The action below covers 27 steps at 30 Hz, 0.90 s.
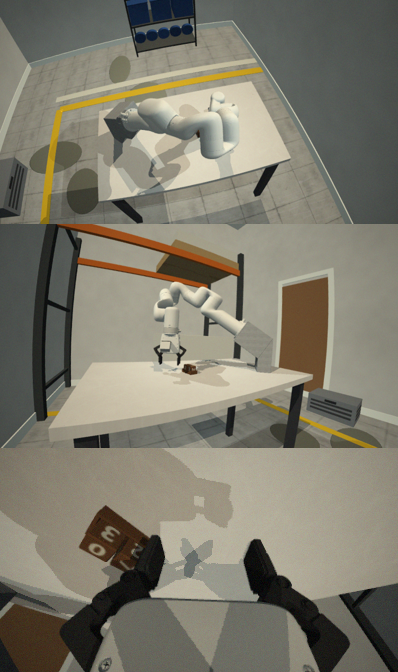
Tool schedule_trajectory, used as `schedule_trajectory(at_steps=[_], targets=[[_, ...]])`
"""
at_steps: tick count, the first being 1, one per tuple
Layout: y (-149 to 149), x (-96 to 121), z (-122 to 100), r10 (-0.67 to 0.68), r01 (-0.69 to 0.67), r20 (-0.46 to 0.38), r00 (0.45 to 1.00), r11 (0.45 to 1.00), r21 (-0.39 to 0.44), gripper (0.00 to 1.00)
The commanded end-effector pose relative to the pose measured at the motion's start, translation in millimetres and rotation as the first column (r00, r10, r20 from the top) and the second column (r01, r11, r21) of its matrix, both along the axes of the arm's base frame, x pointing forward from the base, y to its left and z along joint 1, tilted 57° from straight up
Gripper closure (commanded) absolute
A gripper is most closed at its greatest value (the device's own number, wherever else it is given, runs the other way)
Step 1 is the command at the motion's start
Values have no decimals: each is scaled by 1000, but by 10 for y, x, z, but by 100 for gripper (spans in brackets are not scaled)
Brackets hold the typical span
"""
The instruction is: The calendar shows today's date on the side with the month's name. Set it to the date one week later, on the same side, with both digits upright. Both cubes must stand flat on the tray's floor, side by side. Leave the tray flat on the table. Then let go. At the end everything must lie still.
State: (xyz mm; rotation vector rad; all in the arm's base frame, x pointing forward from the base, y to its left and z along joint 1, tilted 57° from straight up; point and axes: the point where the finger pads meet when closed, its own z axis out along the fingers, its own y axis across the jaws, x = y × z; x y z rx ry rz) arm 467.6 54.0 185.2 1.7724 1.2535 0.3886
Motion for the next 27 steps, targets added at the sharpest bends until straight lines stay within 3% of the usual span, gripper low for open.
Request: schedule_trajectory(at_steps=[1,20,27], targets=[[15,0,4,3,-3,1,1000,1000,1,0],[91,-108,90,3,-3,1,1000,1000,1,0],[-47,-150,161,3,-3,1,1000,1000,1,0]])
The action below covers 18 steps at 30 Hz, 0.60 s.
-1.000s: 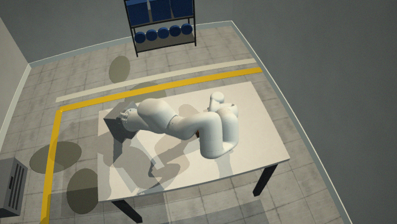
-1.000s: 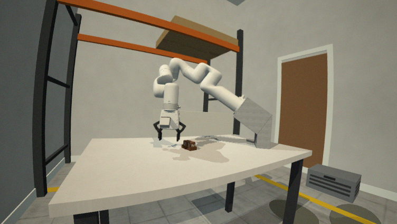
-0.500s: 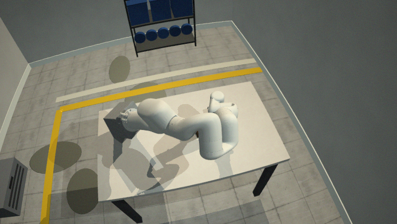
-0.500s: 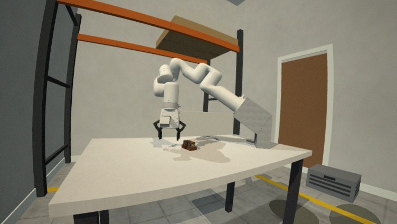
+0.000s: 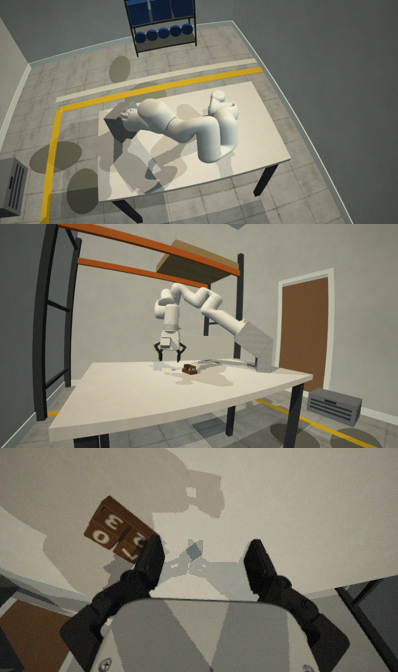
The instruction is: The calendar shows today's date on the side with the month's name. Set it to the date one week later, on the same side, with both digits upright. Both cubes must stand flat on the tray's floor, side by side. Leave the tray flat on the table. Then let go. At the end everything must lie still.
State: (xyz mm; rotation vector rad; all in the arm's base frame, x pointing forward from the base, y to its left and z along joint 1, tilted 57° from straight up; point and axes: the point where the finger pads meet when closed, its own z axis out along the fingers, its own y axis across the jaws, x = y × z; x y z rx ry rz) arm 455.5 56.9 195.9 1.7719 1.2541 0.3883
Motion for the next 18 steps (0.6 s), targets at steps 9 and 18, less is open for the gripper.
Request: schedule_trajectory(at_steps=[9,18], targets=[[-137,-48,85,3,-3,1,1000,1000,1,0],[-257,-82,144,3,-3,1,1000,1000,1,0]])
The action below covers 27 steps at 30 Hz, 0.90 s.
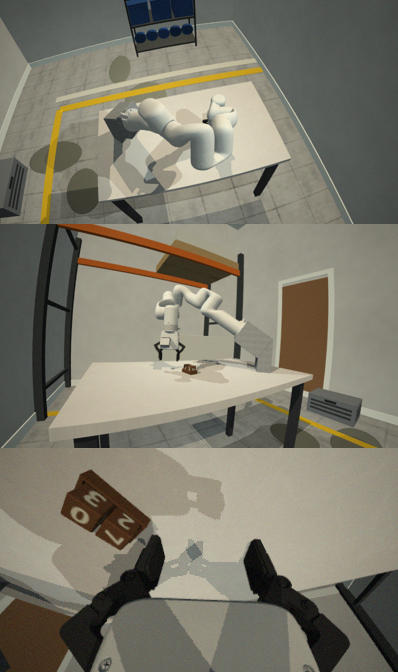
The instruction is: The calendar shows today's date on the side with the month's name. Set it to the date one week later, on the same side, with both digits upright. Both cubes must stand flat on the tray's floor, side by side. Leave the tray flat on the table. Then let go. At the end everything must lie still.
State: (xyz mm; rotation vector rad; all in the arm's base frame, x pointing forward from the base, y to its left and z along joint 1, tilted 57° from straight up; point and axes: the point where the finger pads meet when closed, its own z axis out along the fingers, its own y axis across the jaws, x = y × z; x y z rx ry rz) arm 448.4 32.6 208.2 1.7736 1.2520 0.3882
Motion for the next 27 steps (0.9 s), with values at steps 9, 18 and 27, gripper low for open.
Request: schedule_trajectory(at_steps=[9,18,27], targets=[[-84,88,-58,5,-5,1,1000,1000,0,0],[-151,183,-133,5,-5,1,1000,1000,0,0],[-151,183,-133,5,-5,1,1000,1000,0,0]])
